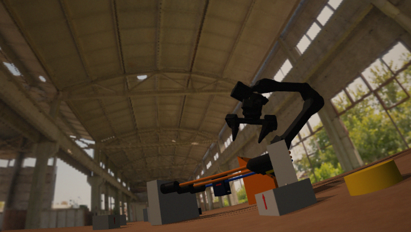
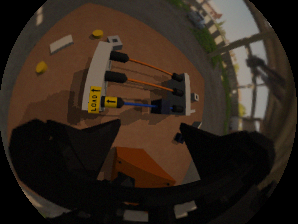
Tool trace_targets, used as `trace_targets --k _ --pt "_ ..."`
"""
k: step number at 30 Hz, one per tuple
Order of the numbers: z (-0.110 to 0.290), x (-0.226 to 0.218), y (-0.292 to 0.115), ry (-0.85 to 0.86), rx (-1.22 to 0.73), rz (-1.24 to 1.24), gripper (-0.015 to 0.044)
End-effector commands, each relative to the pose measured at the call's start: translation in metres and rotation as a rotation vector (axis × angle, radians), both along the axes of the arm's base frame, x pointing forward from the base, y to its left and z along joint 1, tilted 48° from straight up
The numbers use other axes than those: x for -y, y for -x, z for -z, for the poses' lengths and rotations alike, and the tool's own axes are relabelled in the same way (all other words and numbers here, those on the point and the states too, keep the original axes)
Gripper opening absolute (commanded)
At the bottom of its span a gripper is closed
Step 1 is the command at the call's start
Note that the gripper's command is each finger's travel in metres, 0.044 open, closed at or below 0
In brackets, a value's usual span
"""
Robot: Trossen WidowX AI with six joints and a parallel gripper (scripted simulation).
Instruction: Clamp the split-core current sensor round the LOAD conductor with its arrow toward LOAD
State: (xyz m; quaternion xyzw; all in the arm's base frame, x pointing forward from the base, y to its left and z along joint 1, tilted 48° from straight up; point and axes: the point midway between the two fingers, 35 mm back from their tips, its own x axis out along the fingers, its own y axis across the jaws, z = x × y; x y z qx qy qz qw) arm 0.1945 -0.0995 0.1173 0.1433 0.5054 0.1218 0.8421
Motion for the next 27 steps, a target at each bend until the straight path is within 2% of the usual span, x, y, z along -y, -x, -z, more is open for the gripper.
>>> trace_targets --k 1,7,27 --pt "0.0121 -0.0239 0.0330 -0.225 -0.056 0.731 0.0440" --pt "0.0199 -0.0292 0.0395 -0.370 -0.055 0.997 0.0440" --pt "0.0170 -0.0303 0.0379 -0.348 -0.055 0.941 0.0440"
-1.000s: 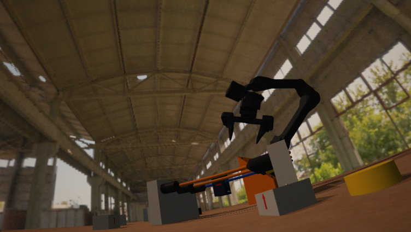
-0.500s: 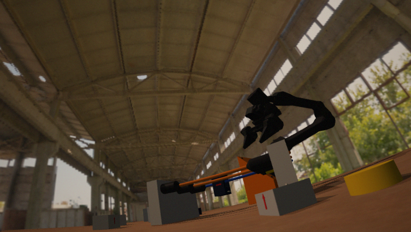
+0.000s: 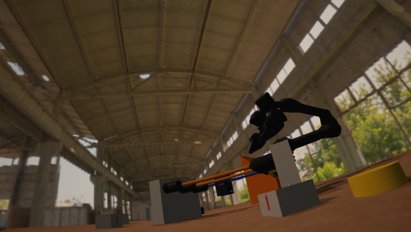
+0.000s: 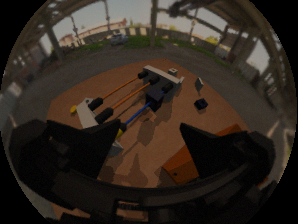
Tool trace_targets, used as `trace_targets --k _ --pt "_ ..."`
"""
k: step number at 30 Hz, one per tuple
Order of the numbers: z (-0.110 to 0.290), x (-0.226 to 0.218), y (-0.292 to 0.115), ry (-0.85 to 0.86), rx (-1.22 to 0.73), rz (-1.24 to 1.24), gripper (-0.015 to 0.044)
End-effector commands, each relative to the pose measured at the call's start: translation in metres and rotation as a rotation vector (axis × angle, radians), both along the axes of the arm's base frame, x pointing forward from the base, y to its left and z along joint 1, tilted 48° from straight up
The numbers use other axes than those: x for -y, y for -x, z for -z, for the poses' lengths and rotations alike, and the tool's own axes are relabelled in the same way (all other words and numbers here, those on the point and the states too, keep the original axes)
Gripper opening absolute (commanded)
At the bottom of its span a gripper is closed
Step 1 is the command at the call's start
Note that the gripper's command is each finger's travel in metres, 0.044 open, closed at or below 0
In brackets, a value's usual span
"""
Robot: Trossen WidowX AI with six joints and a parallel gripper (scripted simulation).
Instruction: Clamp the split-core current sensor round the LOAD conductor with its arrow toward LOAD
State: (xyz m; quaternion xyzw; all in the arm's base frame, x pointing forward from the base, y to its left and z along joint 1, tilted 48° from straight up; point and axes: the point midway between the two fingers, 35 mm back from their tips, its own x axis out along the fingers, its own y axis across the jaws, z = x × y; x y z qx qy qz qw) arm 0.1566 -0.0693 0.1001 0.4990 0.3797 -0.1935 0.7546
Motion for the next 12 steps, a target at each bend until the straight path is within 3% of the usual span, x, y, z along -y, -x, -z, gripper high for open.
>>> trace_targets --k 1,7,11,12 --pt "-0.0002 -0.0001 0.0000 0.003 0.000 -0.004 0.0440" --pt "-0.0007 0.0002 -0.0003 0.009 -0.001 -0.017 0.0440" --pt "-0.0088 0.0073 -0.0084 0.121 -0.022 -0.286 0.0440" --pt "-0.0033 0.0023 -0.0028 0.064 -0.017 -0.147 0.0440"
